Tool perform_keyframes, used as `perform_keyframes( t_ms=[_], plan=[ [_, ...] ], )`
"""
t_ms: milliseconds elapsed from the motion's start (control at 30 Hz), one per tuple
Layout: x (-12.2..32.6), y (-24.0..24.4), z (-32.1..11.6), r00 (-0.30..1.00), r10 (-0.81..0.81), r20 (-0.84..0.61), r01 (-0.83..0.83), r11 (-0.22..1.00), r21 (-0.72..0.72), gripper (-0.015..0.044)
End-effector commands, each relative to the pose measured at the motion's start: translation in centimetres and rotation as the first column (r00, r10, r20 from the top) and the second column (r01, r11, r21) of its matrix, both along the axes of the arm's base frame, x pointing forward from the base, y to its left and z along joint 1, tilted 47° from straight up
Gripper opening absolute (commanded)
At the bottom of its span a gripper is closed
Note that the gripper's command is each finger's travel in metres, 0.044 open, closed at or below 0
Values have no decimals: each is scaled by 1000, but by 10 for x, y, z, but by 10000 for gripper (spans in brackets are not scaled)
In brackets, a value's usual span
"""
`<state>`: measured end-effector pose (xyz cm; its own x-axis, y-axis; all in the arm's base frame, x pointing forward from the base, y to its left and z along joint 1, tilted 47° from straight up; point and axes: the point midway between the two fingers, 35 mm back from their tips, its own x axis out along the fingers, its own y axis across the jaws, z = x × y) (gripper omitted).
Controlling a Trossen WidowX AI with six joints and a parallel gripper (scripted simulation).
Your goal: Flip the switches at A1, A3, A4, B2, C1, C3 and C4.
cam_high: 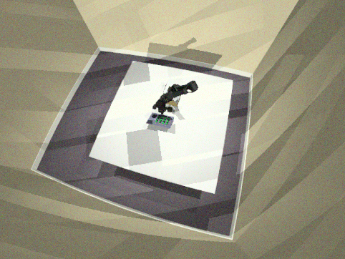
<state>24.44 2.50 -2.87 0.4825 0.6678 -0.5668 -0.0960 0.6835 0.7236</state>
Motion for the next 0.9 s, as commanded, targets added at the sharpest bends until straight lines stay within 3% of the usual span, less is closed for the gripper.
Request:
perform_keyframes(
  t_ms=[0,867],
  plan=[
    [0,5,-5,1000,-1,-13,1,1000,3,0],
    [10,17,-16,1000,-1,-13,1,1000,4,0]
  ],
)
